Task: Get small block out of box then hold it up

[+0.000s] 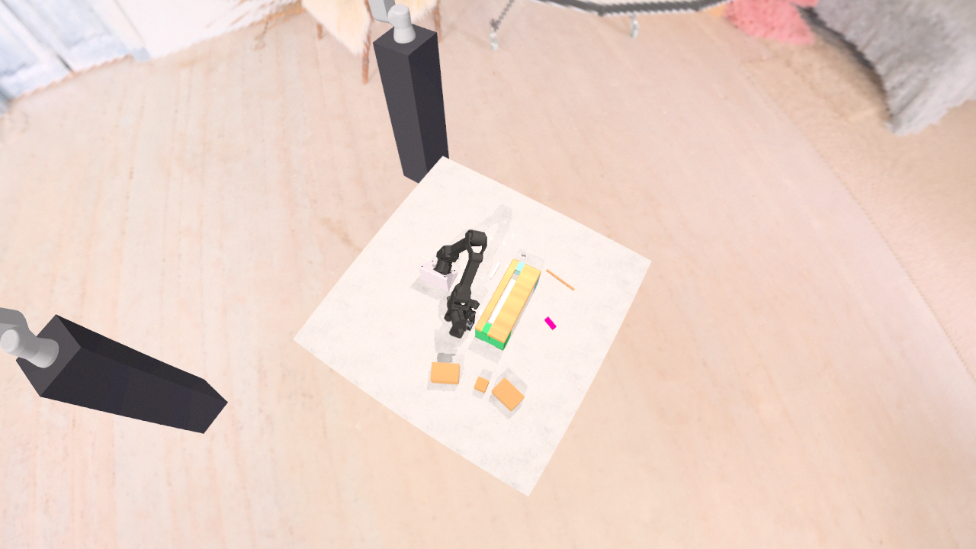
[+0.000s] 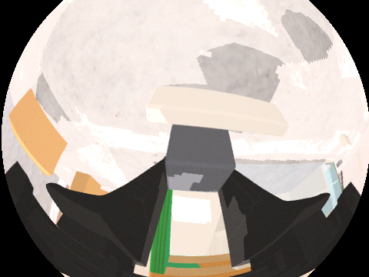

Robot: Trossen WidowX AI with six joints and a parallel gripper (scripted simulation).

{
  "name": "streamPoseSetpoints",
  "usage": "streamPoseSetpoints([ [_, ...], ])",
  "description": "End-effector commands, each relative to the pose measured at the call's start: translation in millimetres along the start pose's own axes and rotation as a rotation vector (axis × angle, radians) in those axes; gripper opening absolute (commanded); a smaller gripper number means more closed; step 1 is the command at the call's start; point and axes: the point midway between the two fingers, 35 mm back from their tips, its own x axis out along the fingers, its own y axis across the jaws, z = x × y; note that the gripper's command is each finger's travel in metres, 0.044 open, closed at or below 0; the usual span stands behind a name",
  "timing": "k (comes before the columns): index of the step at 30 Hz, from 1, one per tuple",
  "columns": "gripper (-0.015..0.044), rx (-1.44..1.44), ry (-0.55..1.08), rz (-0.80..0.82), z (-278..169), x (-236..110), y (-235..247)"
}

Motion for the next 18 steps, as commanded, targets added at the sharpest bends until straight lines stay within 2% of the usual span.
streamPoseSetpoints([
  [1,0.0,-0.006,0.001,0.012,-11.0,-20.6,2.3],
  [6,0.0,0.002,-0.004,0.01,-18.9,-41.6,0.5],
  [11,0.0,0.006,-0.004,0.012,-19.5,-43.1,0.4],
  [18,0.0,0.17,0.002,0.094,-30.5,-71.4,-0.3],
])
